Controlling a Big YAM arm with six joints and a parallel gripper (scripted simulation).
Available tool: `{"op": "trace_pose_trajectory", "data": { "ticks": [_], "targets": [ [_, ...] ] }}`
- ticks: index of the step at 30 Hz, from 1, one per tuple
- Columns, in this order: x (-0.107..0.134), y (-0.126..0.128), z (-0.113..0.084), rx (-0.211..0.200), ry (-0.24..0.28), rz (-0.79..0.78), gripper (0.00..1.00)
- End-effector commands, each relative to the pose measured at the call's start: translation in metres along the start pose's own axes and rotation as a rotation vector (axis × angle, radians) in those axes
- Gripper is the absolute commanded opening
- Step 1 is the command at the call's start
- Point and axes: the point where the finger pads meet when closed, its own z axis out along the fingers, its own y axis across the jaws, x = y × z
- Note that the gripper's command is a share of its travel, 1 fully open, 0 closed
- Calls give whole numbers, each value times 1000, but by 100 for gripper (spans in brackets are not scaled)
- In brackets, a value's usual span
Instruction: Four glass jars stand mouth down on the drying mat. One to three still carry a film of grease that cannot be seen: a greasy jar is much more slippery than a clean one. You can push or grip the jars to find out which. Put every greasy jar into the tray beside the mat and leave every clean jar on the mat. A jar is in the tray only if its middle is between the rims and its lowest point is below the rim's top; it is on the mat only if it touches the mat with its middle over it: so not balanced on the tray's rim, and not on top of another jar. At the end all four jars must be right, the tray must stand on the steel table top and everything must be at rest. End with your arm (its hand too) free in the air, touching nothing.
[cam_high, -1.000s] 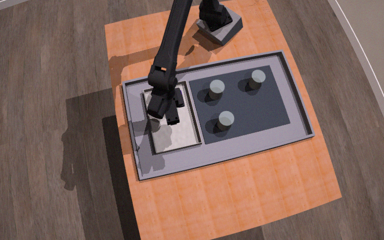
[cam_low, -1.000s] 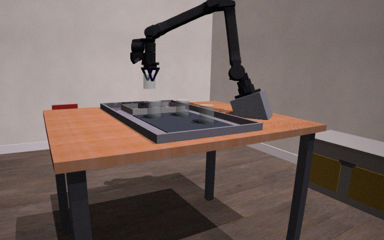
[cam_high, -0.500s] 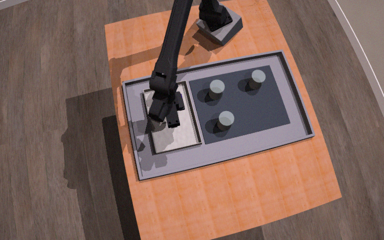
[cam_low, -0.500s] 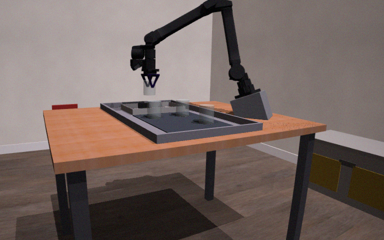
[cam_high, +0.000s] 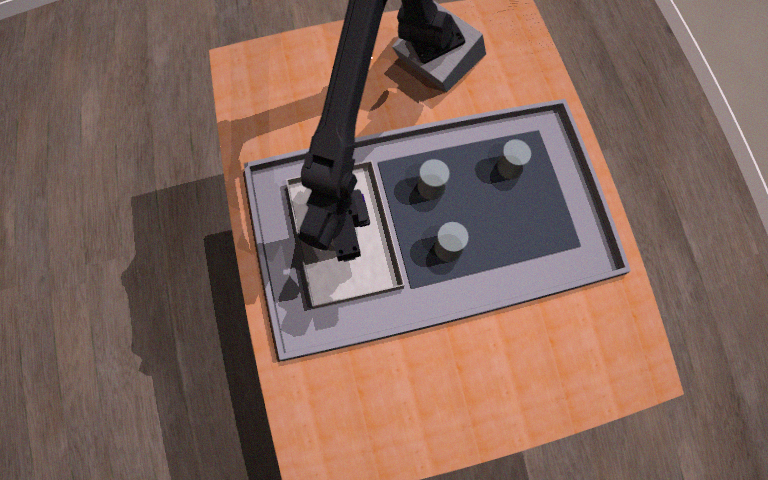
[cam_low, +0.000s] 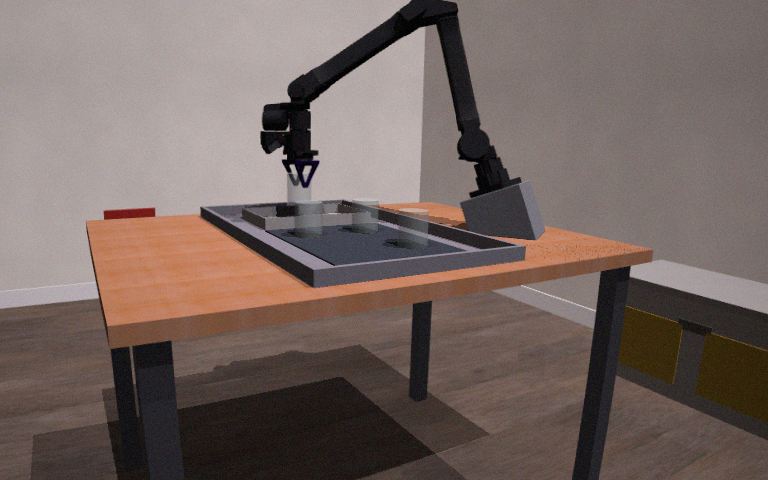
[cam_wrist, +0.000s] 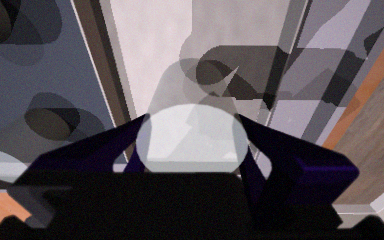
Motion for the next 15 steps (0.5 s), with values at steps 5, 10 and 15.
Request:
{"op": "trace_pose_trajectory", "data": {
  "ticks": [5,10,15],
  "targets": [
    [7,-2,13,7,-12,-2,0],
    [7,-2,13,7,-12,-2,0],
    [9,-2,17,7,-12,-2,0]
  ]
}}
